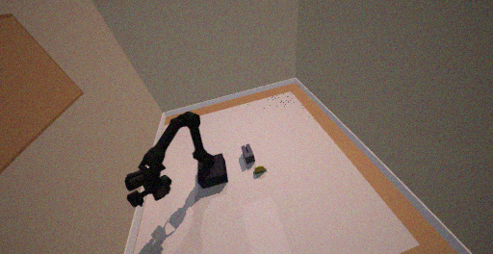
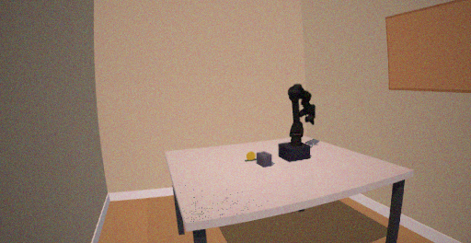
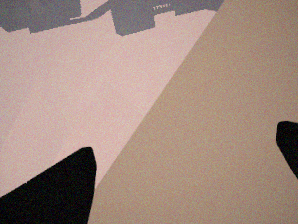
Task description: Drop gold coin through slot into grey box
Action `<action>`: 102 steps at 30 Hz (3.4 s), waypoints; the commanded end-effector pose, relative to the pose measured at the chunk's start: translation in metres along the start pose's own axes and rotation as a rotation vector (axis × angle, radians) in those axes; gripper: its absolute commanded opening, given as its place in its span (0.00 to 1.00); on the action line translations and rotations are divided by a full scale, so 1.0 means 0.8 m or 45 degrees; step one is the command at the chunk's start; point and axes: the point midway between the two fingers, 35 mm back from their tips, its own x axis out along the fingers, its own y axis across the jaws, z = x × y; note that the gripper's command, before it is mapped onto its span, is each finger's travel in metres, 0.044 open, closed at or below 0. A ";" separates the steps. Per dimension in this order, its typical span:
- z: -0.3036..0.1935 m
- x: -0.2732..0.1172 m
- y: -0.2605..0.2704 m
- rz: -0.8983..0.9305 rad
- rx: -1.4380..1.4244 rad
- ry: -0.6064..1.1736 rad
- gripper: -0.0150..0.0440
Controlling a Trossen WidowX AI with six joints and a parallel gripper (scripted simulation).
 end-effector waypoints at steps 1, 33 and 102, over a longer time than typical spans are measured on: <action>0.003 0.000 0.000 0.000 -0.002 -0.003 0.89; 0.428 -0.233 0.289 0.387 -0.636 -0.709 0.53; 0.414 -0.231 0.572 0.550 -0.898 -0.614 0.53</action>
